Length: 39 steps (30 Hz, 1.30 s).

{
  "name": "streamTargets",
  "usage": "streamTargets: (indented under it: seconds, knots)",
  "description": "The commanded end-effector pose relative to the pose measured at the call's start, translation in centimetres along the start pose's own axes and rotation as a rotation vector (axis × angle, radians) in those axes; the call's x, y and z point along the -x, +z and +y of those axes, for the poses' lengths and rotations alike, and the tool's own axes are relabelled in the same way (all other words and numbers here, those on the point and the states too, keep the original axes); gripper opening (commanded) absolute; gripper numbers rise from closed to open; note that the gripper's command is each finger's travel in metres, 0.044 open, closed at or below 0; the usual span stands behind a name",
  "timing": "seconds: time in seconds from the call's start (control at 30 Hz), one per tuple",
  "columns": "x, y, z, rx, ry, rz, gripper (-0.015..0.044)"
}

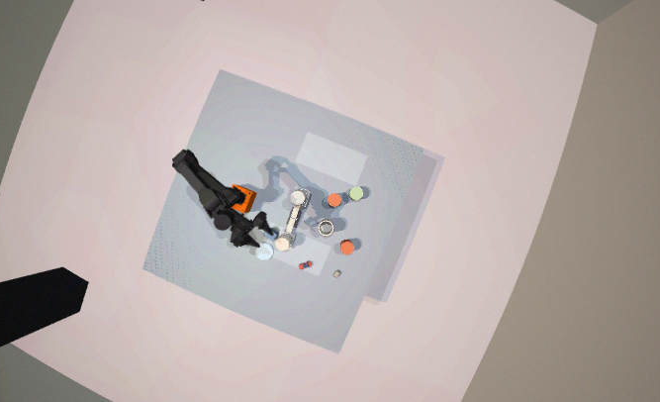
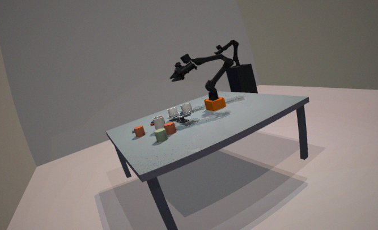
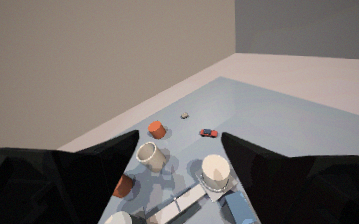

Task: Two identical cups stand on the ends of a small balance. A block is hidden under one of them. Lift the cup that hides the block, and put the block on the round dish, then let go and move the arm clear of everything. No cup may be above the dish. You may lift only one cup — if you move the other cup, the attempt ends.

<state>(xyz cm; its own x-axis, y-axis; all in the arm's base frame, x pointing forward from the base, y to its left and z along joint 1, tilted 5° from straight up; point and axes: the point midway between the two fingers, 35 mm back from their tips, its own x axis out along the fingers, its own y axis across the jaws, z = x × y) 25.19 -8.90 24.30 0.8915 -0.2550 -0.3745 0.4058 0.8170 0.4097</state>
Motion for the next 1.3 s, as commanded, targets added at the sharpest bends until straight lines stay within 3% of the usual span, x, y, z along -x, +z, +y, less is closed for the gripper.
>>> streamTargets:
  seconds: [0.0,0.7,1.27]
  knots:
    - [0.7,-1.5,0.6,0.103,0.028,0.077,0.0440]
    - [5.3,-10.2,1.7,0.568,0.232,0.481,0.0440]
    - [1.8,-8.4,0.9,0.229,0.022,0.655,0.0440]
